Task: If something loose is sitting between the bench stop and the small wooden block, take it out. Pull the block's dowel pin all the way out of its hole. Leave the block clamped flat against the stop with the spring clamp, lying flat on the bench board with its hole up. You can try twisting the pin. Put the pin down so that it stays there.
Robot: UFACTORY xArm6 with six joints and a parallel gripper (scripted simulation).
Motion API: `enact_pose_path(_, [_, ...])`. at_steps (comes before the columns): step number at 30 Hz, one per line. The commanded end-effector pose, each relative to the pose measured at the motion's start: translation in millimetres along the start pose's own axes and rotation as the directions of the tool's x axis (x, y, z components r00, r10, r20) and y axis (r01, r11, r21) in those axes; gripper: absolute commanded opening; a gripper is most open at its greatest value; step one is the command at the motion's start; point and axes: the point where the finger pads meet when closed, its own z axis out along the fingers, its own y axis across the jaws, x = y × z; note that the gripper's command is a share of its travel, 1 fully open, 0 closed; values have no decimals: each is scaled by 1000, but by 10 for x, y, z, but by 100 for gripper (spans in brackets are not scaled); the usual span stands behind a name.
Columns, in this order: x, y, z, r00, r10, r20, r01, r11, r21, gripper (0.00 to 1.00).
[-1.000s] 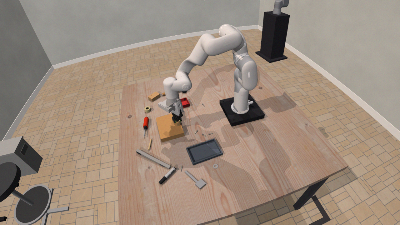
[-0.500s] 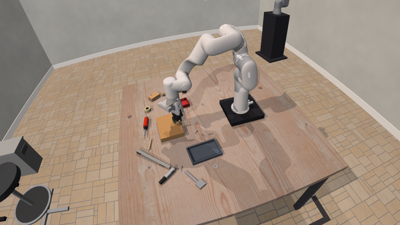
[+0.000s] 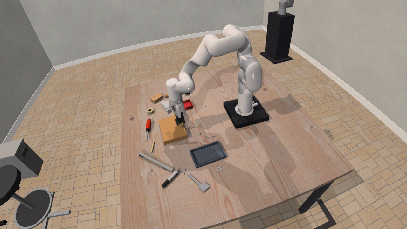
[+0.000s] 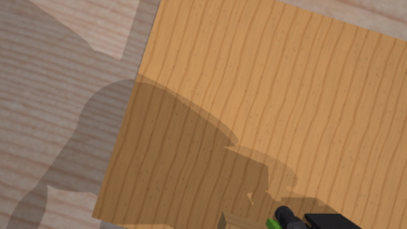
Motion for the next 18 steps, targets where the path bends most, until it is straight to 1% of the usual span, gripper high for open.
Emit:
enact_pose_path(1, [14, 4, -15, 998, 61, -2, -61, 998, -6, 0])
enact_pose_path(8, [14, 4, -16, 980, 197, -3, -197, 980, -6, 0])
enact_pose_path(15, [14, 4, -17, 944, 331, -4, -331, 944, -6, 0])
enact_pose_path(18, [14, 4, -17, 937, 350, -4, -350, 937, -6, 0])
